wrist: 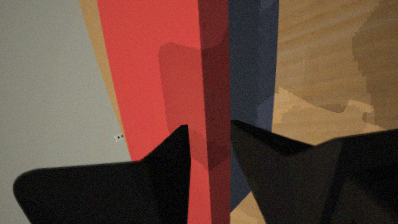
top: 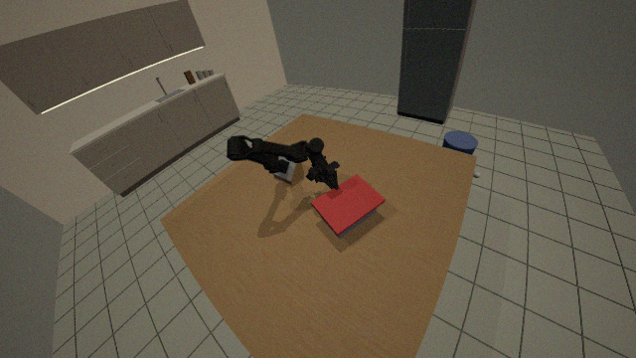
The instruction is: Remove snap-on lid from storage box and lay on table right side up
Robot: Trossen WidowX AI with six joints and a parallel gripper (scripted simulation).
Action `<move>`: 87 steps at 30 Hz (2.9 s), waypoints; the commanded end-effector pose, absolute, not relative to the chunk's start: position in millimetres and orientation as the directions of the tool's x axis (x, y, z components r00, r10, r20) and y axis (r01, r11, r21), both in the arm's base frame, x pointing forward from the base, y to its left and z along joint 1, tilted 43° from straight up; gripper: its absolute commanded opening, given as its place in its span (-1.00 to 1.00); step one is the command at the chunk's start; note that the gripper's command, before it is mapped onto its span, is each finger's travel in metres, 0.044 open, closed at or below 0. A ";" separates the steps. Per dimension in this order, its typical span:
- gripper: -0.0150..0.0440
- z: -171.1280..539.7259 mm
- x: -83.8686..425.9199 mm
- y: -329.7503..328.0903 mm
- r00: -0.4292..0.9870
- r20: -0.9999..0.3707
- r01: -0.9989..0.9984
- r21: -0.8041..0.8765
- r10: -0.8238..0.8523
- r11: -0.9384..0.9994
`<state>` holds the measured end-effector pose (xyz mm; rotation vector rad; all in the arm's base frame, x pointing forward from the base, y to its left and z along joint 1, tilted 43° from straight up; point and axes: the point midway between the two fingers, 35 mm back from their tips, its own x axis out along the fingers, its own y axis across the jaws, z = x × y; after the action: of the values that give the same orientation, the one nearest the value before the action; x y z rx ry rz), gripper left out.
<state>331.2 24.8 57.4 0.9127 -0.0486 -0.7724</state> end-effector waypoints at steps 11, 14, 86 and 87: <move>-0.49 57.6 332.9 24.4 0.735 -0.275 0.582 0.726 -0.619 0.367; -0.49 57.6 333.0 24.3 0.735 -0.275 0.582 0.726 -0.619 0.367; -0.49 114.4 354.1 65.1 0.736 -0.279 0.582 0.726 -0.617 0.366; -0.49 115.7 355.0 65.8 0.736 -0.279 0.582 0.726 -0.617 0.366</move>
<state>350.7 61.5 108.0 0.9040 -0.0337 -0.7754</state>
